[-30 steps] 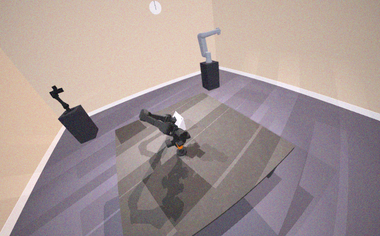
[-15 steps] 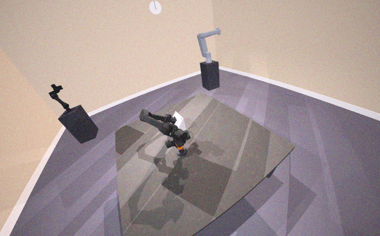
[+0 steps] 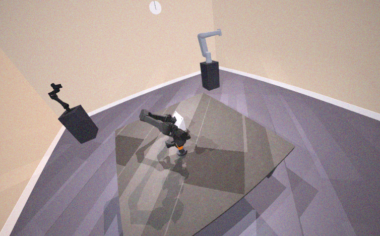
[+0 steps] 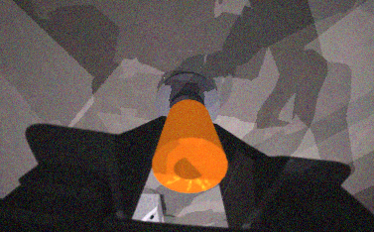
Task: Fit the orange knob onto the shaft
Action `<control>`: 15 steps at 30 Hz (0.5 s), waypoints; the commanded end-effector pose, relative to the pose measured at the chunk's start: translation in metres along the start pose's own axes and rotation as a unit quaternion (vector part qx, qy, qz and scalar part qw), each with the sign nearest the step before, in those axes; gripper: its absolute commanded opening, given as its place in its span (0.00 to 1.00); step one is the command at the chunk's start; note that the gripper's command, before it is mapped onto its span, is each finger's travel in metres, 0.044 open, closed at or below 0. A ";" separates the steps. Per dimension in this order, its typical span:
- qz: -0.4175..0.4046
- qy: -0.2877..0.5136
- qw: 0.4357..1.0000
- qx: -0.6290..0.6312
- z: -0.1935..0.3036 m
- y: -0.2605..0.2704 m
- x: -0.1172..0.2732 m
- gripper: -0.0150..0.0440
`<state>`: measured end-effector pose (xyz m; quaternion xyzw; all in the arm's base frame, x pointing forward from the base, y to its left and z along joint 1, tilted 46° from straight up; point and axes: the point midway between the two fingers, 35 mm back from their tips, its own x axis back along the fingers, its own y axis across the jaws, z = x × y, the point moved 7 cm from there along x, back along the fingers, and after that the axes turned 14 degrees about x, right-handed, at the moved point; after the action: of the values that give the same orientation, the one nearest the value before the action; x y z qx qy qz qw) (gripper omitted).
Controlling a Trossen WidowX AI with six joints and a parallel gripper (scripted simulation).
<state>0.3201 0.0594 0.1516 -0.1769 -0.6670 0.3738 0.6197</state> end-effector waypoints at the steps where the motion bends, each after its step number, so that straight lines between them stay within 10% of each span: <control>1: 0.001 -0.001 1.000 0.003 0.001 0.001 -0.001 0.25; 15: 0.001 -0.001 1.000 0.003 0.003 0.002 -0.003 0.25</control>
<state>0.3170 0.0577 0.1492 -0.1768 -0.6672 0.3738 0.6195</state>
